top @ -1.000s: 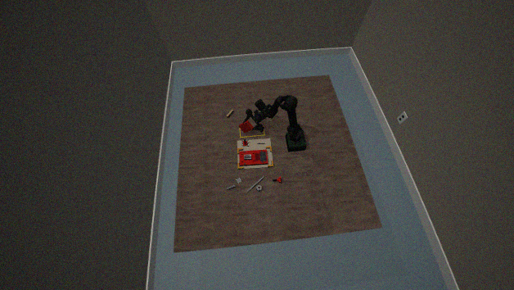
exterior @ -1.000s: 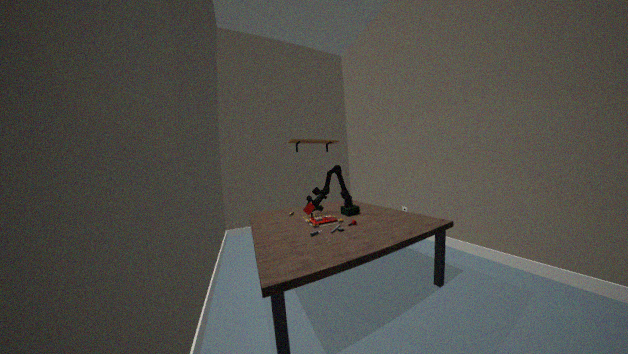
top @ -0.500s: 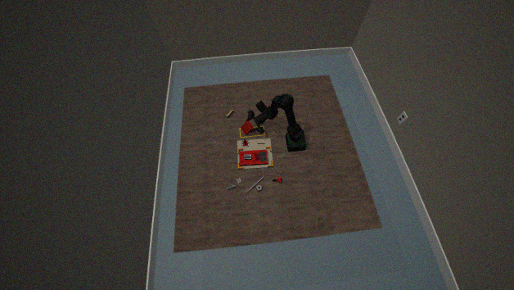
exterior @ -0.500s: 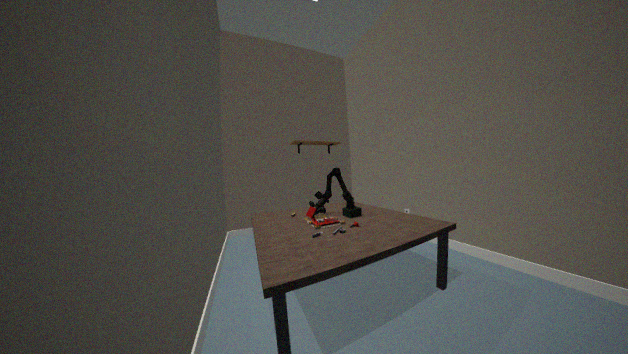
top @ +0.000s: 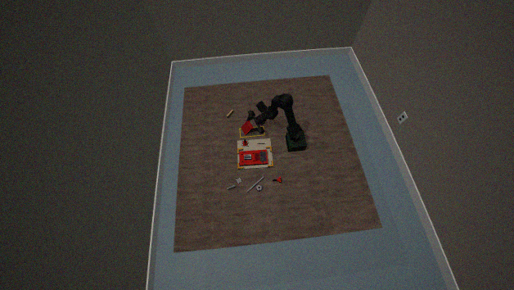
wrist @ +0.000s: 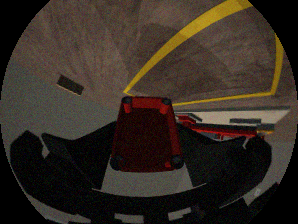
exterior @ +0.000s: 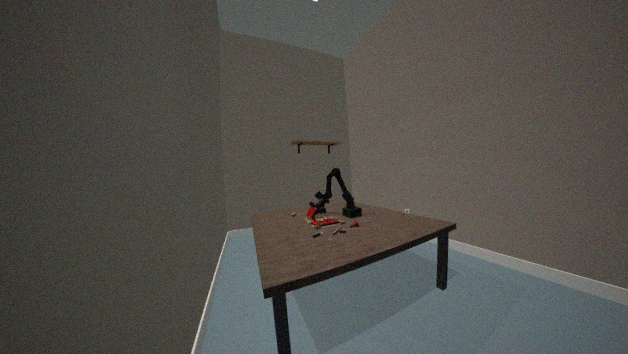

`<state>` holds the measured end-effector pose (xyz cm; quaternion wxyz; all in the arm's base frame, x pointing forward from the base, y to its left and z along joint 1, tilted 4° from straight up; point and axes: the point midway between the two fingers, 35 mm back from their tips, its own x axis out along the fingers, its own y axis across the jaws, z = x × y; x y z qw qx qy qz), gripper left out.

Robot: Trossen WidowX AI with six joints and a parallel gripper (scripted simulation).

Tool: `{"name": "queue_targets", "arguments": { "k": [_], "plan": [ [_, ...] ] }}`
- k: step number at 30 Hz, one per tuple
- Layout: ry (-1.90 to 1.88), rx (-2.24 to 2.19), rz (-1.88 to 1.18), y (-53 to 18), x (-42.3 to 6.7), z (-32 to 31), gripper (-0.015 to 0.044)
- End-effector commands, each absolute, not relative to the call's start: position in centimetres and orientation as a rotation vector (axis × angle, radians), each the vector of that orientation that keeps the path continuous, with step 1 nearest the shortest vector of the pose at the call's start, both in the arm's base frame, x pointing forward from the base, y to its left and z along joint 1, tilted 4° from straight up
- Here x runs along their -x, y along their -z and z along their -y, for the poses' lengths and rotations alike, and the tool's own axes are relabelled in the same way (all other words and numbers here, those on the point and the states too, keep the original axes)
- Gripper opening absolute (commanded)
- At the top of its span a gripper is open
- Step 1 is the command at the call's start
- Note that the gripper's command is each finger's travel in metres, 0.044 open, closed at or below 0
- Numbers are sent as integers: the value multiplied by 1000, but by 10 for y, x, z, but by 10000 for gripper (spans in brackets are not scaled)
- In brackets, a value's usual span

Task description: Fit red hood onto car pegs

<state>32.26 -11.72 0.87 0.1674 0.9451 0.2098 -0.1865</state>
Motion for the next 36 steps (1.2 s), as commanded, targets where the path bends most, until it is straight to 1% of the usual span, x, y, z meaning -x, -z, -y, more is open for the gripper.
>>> {"name": "queue_targets", "arguments": {
  "k": [1,9,13,17,24,30,35,36],
  "plan": [
    [531,-2689,-597,-9,-323,117,236],
    [531,-2689,-597,-9,-323,117,440],
    [534,-2691,-597,-9,-322,118,440],
    [574,-2716,-597,-17,-311,129,440],
    [657,-2822,-588,-52,-271,150,440],
    [674,-2930,-562,-90,-237,154,440],
    [674,-2934,-561,-91,-236,154,440],
    [705,-2884,-593,-56,-256,147,440]
  ]
}}
